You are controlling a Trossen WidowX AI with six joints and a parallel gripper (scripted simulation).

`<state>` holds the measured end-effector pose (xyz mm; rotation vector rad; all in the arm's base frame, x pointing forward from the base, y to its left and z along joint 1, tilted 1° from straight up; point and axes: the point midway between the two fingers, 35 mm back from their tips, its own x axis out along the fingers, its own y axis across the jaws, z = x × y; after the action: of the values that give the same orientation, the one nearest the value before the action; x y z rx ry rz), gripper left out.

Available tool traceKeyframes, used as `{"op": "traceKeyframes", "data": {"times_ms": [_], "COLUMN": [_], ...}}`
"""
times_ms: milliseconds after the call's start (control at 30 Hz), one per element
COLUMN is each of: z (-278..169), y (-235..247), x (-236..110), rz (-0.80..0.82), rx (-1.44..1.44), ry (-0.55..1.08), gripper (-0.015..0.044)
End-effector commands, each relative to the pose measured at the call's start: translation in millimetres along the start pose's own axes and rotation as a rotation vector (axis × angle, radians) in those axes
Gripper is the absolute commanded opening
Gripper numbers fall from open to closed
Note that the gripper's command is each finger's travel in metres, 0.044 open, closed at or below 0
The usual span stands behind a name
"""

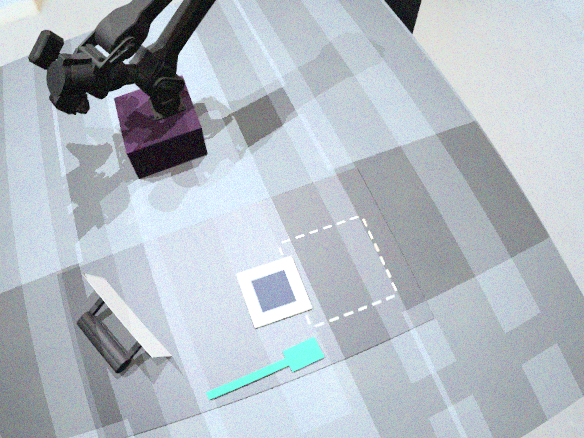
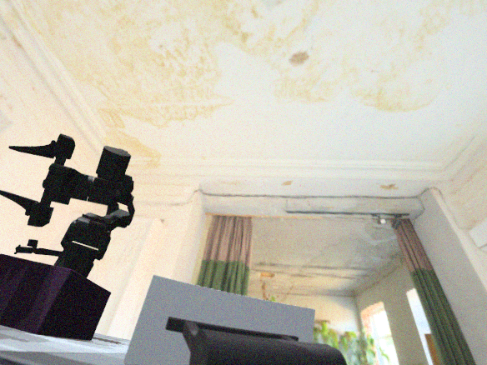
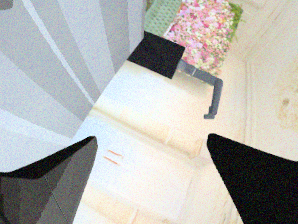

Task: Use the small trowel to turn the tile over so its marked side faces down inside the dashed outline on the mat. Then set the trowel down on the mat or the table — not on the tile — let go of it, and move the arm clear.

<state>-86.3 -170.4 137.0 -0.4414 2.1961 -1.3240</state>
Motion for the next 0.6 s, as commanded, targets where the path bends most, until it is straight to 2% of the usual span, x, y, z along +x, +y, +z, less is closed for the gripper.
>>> {"op": "traceKeyframes", "data": {"times_ms": [0, 333, 567], "z": [0, 29, 58], "y": [0, -11, -21], "x": [0, -8, -19], "rz": [0.001, 0.038, 0.065], "rx": [-0.001, -0.109, -0.254], "ry": [-0.002, -0.144, -0.275], "gripper": [0.0374, 0.0111, 0.0100]}}
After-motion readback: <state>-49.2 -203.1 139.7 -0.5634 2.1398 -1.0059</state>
